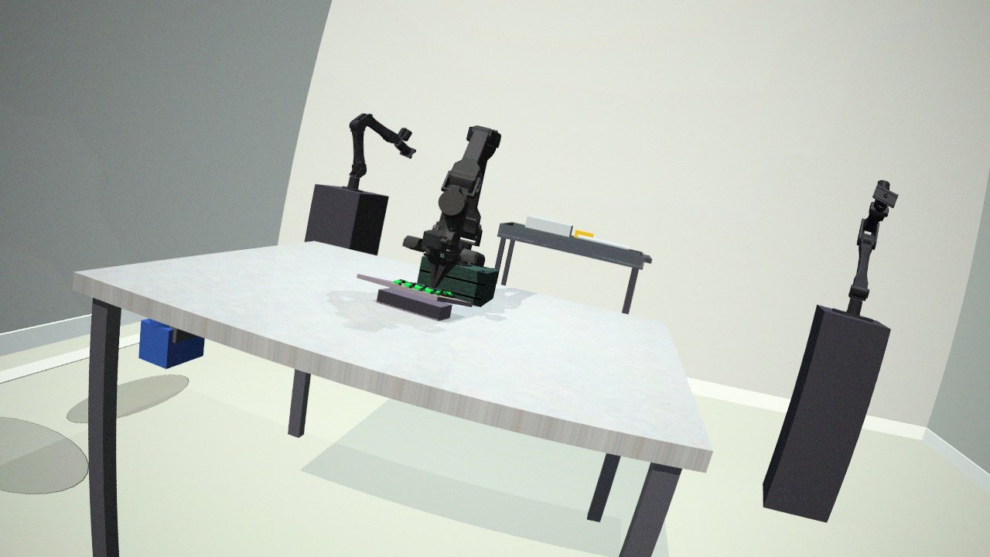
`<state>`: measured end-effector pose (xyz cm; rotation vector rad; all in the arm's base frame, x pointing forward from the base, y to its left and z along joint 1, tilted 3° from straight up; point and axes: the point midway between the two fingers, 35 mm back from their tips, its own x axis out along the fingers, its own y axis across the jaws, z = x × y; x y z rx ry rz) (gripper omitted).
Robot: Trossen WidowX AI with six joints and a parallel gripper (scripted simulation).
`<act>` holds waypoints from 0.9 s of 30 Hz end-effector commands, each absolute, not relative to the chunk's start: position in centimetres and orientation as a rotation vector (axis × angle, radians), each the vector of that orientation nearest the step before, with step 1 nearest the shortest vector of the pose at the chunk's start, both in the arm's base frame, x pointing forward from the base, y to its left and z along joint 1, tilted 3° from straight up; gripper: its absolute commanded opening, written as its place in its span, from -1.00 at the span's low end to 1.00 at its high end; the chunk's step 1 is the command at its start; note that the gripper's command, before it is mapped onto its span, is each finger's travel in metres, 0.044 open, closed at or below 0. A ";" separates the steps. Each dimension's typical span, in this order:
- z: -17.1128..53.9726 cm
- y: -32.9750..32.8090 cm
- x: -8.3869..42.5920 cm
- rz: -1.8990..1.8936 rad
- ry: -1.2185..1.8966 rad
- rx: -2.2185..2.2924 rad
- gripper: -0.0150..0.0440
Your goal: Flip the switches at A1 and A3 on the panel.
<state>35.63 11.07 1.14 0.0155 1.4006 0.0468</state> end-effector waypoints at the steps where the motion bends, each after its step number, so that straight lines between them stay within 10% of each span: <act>1: 1.0 11.0 35.6 0.039 1.402 0.017 -0.49; 27: 0.6 11.0 35.7 0.039 1.402 0.017 -0.49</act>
